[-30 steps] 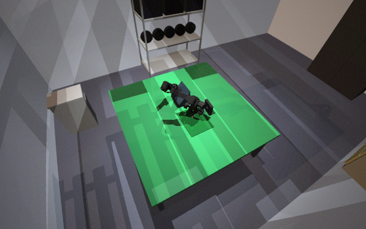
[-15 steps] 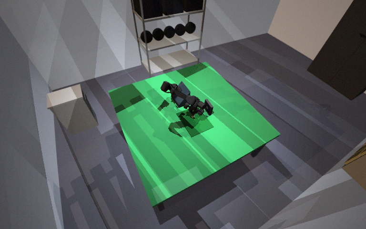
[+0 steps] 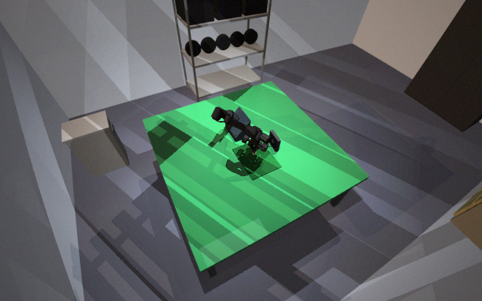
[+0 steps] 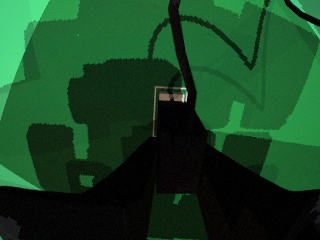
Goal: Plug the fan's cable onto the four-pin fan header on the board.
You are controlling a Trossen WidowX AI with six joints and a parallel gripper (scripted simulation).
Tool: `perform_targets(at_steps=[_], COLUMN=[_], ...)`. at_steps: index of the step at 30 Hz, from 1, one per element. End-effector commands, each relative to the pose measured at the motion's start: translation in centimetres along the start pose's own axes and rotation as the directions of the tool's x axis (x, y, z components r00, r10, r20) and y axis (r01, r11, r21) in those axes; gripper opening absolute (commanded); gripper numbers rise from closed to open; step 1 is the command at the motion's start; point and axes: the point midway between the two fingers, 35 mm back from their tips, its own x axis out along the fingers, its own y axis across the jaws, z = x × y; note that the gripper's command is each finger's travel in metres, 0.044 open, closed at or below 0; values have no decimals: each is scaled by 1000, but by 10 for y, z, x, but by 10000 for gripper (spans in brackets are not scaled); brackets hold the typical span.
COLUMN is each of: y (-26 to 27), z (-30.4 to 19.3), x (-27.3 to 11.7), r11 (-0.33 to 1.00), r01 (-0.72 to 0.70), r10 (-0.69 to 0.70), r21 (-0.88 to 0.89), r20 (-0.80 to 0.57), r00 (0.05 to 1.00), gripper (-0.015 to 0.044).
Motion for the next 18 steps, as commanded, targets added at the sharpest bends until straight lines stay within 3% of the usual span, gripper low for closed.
perform_targets(at_steps=[1, 18], y=[1, 1], z=[0, 0], x=[1, 9], r11=[1000, 1000], r01=[-2, -2], r10=[2, 2], r21=[-6, -5], r20=[-4, -5], r00=[1000, 1000], gripper=[0, 0])
